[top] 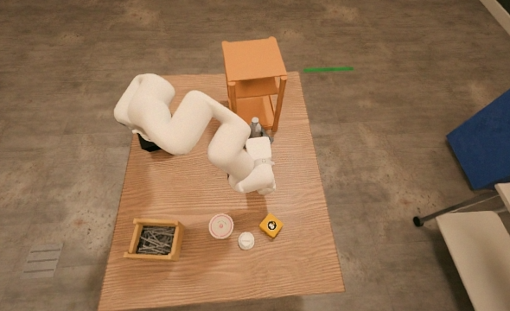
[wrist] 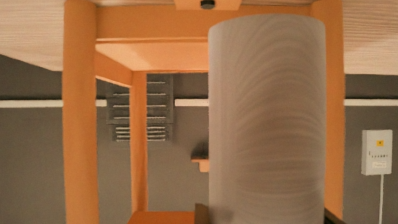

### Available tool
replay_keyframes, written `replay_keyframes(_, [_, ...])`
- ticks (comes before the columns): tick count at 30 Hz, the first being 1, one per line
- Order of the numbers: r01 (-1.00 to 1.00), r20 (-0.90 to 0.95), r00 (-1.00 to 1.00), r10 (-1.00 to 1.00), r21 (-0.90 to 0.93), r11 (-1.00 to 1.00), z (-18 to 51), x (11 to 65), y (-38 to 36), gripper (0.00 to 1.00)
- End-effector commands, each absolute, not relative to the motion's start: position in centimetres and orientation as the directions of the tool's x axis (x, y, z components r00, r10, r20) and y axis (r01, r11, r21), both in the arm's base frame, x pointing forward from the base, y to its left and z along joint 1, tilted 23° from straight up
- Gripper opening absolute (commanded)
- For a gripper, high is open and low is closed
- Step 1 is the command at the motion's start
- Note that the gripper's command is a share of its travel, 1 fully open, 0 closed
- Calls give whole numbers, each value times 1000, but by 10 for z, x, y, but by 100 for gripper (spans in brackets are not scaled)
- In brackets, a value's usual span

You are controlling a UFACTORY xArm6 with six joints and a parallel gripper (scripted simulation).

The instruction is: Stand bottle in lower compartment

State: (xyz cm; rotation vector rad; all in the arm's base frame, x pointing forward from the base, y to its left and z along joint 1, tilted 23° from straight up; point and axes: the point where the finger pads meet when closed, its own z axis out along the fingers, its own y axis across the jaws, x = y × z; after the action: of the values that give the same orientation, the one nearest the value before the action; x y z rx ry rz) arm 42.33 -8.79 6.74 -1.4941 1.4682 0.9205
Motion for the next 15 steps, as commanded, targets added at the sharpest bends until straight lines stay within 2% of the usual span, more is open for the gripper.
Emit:
replay_keyframes(1, [-998,-919,52,-392,-66,24,69,429,-88,0])
replay_keyframes(15, [-998,-919,52,-392,-66,24,70,448,-89,0])
